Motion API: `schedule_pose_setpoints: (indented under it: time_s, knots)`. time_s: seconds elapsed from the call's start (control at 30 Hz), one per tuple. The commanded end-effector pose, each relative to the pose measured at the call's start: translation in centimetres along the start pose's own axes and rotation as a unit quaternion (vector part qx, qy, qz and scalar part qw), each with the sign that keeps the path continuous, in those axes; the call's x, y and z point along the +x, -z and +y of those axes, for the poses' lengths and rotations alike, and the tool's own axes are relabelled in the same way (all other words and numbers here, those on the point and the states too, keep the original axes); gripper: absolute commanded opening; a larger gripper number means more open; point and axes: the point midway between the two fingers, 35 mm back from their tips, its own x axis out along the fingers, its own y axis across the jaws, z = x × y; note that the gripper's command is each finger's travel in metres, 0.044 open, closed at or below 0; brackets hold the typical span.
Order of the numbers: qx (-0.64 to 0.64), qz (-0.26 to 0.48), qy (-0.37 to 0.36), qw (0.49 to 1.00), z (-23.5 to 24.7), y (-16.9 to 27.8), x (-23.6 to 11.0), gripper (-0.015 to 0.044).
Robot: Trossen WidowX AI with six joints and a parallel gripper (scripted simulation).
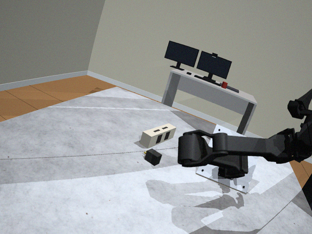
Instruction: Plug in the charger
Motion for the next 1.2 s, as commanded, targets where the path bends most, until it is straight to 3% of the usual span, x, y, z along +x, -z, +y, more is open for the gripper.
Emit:
schedule_pose_setpoints:
  time_s: [0.0,1.17]
  knots:
    - [0.000,0.000,0.001,1.000,0.0,0.0,0.0,0.0426]
    - [-0.065,0.063,0.197,0.976,-9.5,0.9,6.4,0.0440]
